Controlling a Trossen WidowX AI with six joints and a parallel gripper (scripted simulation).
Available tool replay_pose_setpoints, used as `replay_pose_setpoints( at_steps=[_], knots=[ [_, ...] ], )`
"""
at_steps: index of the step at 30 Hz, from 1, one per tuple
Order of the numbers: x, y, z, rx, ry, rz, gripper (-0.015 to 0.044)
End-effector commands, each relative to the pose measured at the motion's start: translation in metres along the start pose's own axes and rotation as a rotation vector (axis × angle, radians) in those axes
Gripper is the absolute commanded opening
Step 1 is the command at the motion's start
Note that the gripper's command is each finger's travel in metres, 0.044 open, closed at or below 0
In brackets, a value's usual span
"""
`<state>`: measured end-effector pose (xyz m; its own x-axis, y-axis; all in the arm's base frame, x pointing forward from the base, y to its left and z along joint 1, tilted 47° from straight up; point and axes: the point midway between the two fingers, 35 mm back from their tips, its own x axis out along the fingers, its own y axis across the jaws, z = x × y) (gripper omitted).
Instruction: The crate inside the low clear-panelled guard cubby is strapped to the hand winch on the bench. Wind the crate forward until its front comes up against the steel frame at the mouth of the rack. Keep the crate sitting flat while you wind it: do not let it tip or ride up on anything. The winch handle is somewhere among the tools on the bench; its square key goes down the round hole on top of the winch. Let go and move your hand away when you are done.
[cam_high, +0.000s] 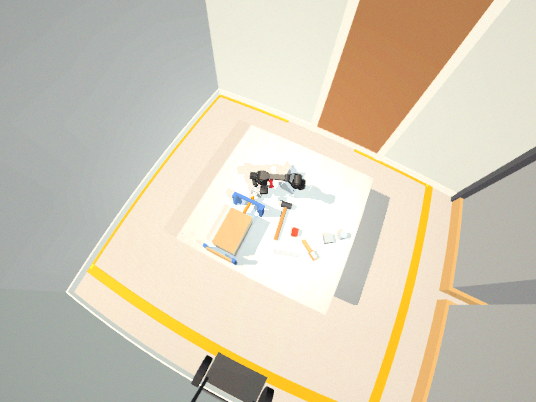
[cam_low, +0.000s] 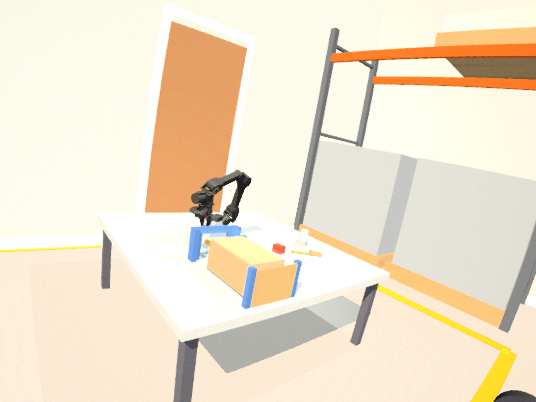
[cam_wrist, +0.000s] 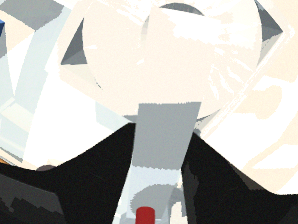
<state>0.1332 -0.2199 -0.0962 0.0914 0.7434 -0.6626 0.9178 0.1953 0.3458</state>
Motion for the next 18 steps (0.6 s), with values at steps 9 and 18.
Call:
replay_pose_setpoints(
  at_steps=[9, 18],
  knots=[
    [0.004, -0.0033, 0.0009, -0.065, -0.001, -0.01, 0.0],
    [0.0041, -0.0014, 0.0006, -0.03, 0.001, -0.007, 0.0]
  ],
)
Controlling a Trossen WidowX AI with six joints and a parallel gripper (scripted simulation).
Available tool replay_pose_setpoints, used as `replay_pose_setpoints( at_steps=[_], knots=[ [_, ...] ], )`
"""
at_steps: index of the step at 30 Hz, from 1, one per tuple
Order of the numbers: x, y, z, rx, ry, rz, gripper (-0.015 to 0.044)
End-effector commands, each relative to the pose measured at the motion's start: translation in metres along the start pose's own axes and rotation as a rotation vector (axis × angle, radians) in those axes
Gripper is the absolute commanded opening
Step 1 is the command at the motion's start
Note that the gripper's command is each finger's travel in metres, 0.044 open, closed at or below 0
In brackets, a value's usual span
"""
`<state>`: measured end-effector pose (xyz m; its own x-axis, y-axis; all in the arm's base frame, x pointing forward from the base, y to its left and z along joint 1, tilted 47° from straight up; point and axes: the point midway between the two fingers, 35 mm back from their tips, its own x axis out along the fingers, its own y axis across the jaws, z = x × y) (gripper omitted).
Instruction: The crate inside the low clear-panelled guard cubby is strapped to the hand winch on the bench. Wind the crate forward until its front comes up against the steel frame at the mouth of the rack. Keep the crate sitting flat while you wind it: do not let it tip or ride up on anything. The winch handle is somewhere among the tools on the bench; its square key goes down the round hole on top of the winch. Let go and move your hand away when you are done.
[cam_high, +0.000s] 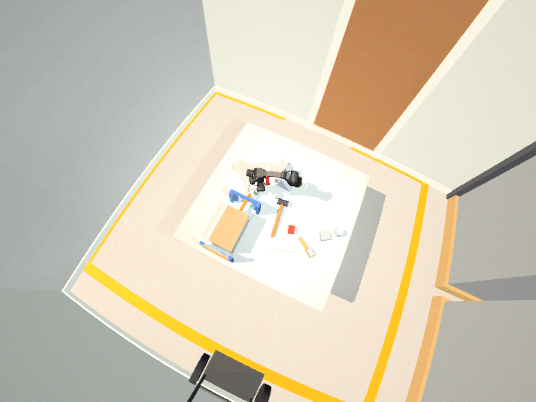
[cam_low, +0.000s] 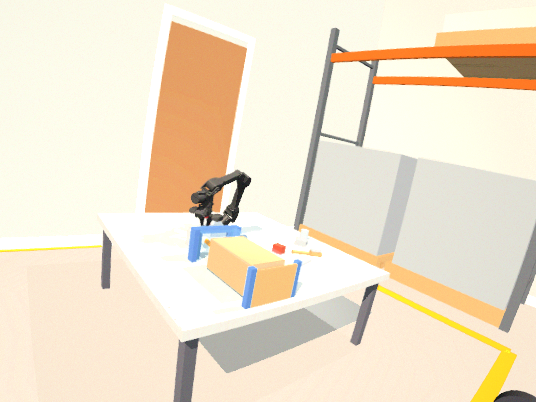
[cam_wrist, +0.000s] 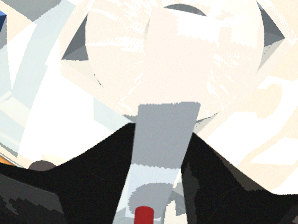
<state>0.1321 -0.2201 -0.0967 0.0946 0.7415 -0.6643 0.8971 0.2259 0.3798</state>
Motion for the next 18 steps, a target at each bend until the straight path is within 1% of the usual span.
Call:
replay_pose_setpoints(
  at_steps=[1, 18],
  knots=[
    [0.004, -0.0002, 0.0006, 0.02, 0.005, -0.009, 0.0],
    [0.0044, 0.0018, 0.0005, 0.077, 0.007, -0.004, 0.0]
  ],
)
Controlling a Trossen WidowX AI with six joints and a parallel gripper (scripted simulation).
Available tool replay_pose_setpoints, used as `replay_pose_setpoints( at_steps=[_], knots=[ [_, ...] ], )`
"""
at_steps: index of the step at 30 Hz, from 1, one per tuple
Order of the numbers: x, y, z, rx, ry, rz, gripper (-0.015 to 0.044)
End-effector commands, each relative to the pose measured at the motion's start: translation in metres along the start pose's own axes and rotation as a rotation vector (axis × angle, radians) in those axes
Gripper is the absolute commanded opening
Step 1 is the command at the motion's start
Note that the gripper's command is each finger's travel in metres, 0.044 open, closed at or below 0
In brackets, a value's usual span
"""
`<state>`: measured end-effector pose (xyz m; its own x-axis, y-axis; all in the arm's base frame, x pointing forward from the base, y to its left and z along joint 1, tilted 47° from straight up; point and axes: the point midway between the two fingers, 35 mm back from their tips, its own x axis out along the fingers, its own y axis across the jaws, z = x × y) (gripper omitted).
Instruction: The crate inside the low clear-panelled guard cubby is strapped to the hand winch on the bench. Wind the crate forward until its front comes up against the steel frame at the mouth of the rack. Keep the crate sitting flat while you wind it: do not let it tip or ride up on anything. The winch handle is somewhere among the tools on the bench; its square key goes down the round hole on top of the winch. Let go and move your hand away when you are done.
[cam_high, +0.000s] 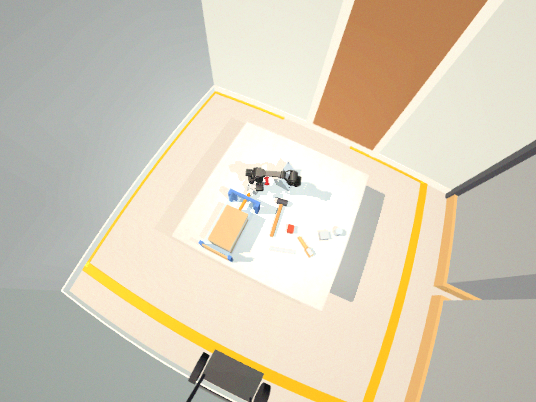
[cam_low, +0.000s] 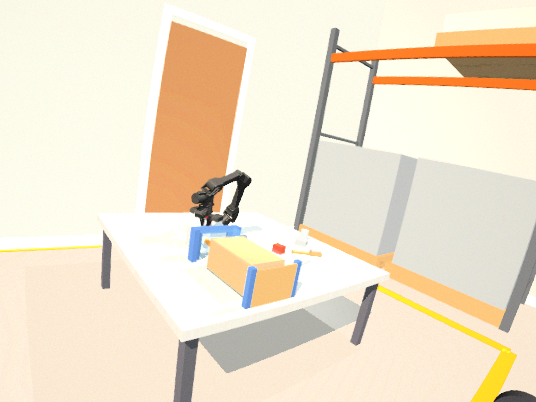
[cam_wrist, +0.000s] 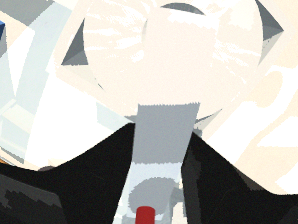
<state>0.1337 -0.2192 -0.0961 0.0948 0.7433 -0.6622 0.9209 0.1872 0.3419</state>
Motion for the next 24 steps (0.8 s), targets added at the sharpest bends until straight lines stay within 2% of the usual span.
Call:
replay_pose_setpoints(
  at_steps=[1, 24],
  knots=[
    [0.0039, 0.0, 0.0009, 0.018, 0.005, -0.006, 0.0],
    [0.004, -0.0016, 0.0008, -0.016, 0.003, -0.008, 0.0]
  ],
)
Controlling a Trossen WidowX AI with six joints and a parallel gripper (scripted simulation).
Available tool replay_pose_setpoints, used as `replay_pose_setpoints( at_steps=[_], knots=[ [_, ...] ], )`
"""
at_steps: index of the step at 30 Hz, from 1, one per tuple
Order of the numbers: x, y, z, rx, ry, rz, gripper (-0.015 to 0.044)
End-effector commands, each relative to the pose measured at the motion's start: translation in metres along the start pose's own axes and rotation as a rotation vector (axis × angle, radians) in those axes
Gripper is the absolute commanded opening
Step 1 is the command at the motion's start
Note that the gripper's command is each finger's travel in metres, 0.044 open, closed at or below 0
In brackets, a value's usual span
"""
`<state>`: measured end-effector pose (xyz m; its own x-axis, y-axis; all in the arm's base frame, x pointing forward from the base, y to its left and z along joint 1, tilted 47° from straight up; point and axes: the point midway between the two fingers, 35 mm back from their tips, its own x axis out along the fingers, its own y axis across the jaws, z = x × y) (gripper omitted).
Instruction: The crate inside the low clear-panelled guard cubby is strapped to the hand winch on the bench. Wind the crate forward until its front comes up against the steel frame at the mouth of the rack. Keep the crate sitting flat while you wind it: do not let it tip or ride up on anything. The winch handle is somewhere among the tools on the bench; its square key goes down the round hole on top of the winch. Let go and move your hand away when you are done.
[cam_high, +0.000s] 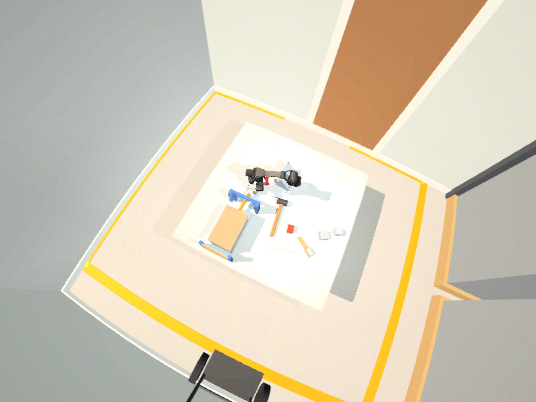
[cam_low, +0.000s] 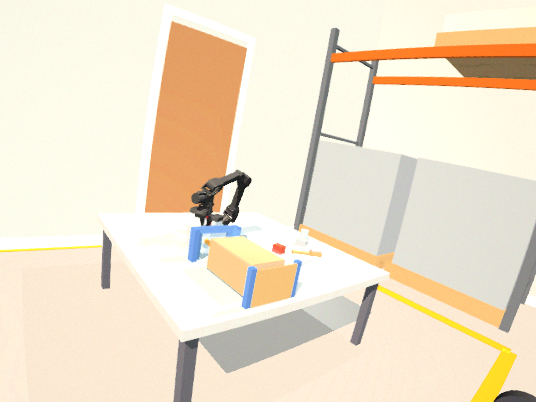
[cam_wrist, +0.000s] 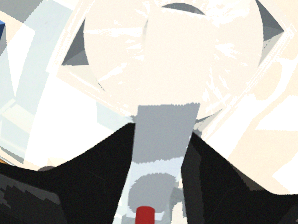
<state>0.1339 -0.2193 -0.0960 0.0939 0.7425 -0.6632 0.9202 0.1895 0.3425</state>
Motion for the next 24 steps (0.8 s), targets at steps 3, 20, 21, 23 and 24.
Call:
replay_pose_setpoints(
  at_steps=[3, 20, 21, 23, 24],
  knots=[
    [0.004, -0.0008, 0.0007, 0.006, 0.005, -0.005, 0.0],
    [0.0041, 0.0021, 0.0006, 0.075, 0.008, 0.0, 0.0],
    [0.0041, 0.0021, 0.0006, 0.075, 0.008, 0.0, 0.0],
    [0.0041, 0.0021, 0.0006, 0.078, 0.008, 0.0, 0.0],
    [0.0041, 0.0021, 0.0006, 0.078, 0.008, 0.0, 0.0]
  ],
)
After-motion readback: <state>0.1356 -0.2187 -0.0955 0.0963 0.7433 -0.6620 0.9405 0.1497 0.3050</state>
